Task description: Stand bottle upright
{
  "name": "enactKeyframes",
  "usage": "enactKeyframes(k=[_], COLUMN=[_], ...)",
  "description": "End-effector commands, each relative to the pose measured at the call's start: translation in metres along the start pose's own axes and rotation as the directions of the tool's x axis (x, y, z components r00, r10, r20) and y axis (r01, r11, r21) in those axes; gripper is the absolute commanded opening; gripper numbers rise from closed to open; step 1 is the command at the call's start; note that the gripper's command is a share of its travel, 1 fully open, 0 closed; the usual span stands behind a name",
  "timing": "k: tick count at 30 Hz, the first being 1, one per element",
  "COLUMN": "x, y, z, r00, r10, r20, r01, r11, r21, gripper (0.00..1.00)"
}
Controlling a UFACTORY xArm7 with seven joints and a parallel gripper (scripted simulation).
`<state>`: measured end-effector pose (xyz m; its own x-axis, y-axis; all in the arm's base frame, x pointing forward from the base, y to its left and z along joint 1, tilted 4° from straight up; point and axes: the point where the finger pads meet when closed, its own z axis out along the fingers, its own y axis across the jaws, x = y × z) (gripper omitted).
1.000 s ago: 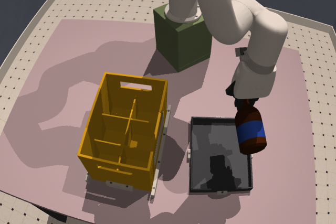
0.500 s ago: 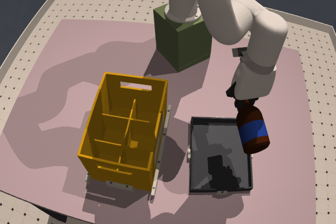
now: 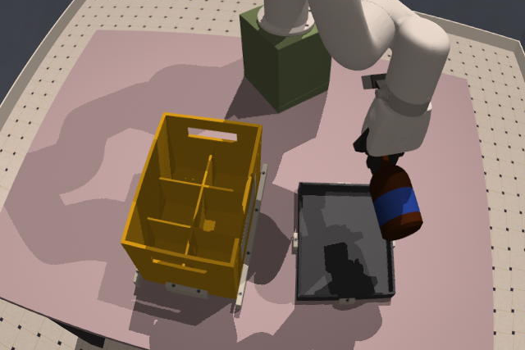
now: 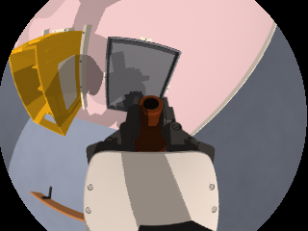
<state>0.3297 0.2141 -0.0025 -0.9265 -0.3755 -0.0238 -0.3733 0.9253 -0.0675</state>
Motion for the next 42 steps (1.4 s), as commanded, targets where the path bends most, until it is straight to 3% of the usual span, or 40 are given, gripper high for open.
enactKeyframes(k=[1, 18, 42], x=[-0.0014, -0.0014, -0.0014], y=[0.0003, 0.0003, 0.0003], z=[-0.0010, -0.0010, -0.0010], r00=[0.999, 0.972, 0.964], r10=[-0.039, -0.235, -0.266], r20=[0.003, 0.003, 0.003], r01=[0.039, 0.235, 0.266], r11=[0.999, 0.972, 0.964], r21=[0.000, 0.000, 0.000], gripper=[0.00, 0.00, 0.00])
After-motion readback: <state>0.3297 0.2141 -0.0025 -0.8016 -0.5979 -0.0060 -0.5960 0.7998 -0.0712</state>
